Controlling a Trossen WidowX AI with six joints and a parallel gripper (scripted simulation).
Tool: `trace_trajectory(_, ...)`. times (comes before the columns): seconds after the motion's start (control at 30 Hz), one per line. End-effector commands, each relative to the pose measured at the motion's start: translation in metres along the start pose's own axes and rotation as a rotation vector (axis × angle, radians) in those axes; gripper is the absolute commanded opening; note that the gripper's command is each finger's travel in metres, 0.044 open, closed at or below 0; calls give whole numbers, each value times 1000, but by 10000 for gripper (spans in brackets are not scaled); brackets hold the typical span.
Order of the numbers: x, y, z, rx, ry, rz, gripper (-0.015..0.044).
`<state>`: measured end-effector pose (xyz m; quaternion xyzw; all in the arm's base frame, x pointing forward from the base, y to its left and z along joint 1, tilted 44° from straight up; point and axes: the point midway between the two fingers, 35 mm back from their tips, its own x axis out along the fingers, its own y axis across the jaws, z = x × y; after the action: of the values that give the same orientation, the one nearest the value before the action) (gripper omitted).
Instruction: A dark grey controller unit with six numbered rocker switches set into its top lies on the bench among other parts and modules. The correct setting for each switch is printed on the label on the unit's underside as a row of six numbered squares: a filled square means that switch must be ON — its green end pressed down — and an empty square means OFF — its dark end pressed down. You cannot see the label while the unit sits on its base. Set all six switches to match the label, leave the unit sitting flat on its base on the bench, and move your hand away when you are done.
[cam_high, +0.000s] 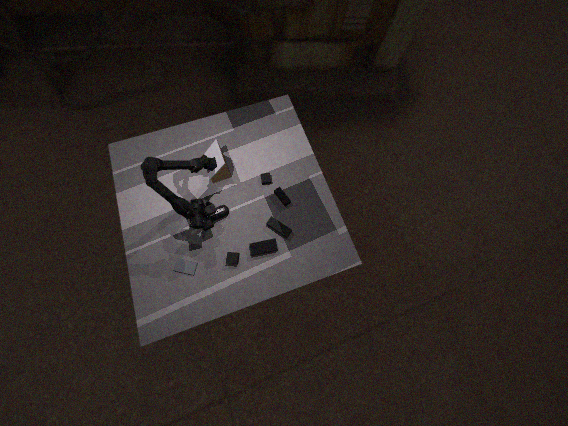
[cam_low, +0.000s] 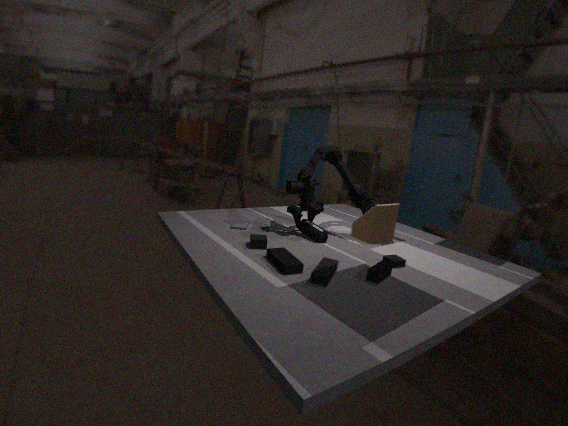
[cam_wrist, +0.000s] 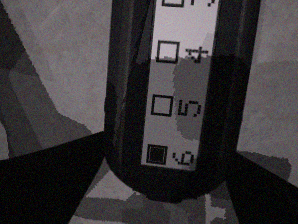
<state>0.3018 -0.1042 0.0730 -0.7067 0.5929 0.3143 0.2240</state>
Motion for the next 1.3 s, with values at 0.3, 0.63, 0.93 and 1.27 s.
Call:
trace_trajectory(0.3,11,1,1,-14,-11,2,338)
trace_trajectory(0.63,19,1,0,-14,-10,2,338)
trace_trajectory(0.93,21,1,-1,-12,-8,2,338)
trace_trajectory(1.27,21,1,-4,-4,0,3,440)
